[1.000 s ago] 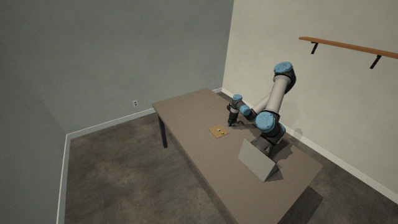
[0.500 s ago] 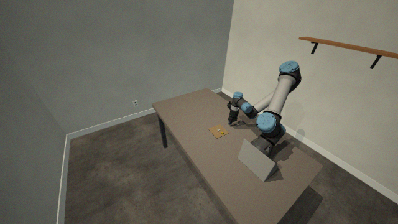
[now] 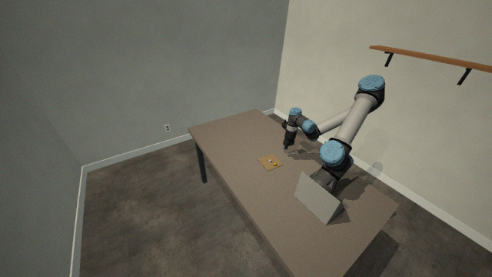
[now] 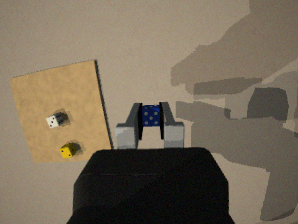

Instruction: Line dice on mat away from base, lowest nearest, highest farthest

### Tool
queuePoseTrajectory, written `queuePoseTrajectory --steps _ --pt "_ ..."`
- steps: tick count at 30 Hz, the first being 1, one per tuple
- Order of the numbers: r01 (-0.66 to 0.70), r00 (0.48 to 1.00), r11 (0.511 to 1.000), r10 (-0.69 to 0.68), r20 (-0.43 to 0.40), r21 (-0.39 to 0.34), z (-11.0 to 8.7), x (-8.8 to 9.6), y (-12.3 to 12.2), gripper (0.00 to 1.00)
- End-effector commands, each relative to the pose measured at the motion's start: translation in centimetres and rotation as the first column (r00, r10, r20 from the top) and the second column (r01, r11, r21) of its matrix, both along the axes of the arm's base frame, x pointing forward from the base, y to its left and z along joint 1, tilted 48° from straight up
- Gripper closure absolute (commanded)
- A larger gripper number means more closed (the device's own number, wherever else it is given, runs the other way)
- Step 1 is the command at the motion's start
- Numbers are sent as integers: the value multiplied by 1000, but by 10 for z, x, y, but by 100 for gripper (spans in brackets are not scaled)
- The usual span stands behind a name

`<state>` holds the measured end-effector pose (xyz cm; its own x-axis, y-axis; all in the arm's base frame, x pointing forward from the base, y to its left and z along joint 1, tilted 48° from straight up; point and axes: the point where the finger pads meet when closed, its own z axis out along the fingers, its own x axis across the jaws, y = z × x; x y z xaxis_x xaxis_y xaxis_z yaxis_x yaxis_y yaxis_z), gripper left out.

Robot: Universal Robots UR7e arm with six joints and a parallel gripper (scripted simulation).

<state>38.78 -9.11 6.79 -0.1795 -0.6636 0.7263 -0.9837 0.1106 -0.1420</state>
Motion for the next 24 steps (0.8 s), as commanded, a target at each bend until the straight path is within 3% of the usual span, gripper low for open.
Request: queuePoseTrajectory --steps 1,24 --pt "-1 1000 1000 1 1 0 9 0 10 66" --pt "-1 1000 1000 1 1 0 22 0 24 66"
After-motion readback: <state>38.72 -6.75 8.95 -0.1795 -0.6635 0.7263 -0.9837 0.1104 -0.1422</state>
